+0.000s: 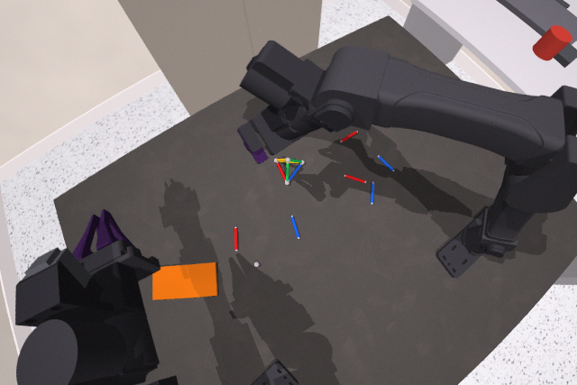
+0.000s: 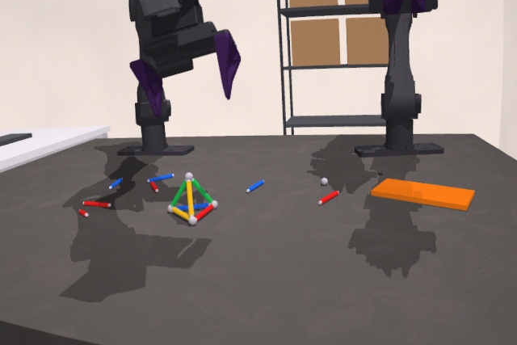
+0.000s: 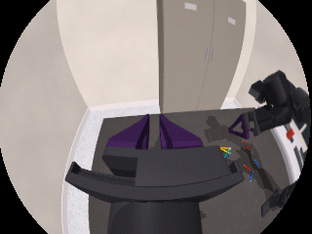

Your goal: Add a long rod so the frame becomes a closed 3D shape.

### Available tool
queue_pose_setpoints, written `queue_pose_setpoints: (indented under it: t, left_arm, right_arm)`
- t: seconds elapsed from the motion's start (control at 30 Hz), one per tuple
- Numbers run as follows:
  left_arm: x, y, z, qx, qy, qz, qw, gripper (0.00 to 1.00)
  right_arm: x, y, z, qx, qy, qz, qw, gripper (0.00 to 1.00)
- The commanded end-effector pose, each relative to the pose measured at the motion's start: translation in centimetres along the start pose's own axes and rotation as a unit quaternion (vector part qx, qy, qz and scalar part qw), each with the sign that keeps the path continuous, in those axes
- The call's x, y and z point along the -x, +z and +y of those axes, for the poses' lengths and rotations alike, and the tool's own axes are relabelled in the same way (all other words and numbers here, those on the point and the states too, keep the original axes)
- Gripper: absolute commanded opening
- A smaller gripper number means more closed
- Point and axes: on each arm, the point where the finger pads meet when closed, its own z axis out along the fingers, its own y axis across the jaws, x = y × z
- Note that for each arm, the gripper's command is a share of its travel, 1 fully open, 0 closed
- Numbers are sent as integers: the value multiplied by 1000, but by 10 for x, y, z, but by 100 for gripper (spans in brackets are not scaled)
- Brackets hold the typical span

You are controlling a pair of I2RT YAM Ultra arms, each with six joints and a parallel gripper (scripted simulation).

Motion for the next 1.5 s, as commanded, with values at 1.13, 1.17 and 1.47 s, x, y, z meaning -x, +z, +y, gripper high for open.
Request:
queue_pose_setpoints:
  t: [1.13, 1.17, 1.47]
  left_arm:
    - [106, -32, 111, 125, -24, -110, 986, 14]
    - [107, -32, 111, 125, -24, -110, 986, 14]
    - [107, -32, 111, 125, -24, -110, 986, 14]
  right_arm:
    - [-58, 22, -19, 52, -255, -58, 964, 100]
    - [-59, 23, -22, 48, -253, -59, 964, 100]
    - [-25, -43, -64, 7, -220, -174, 960, 100]
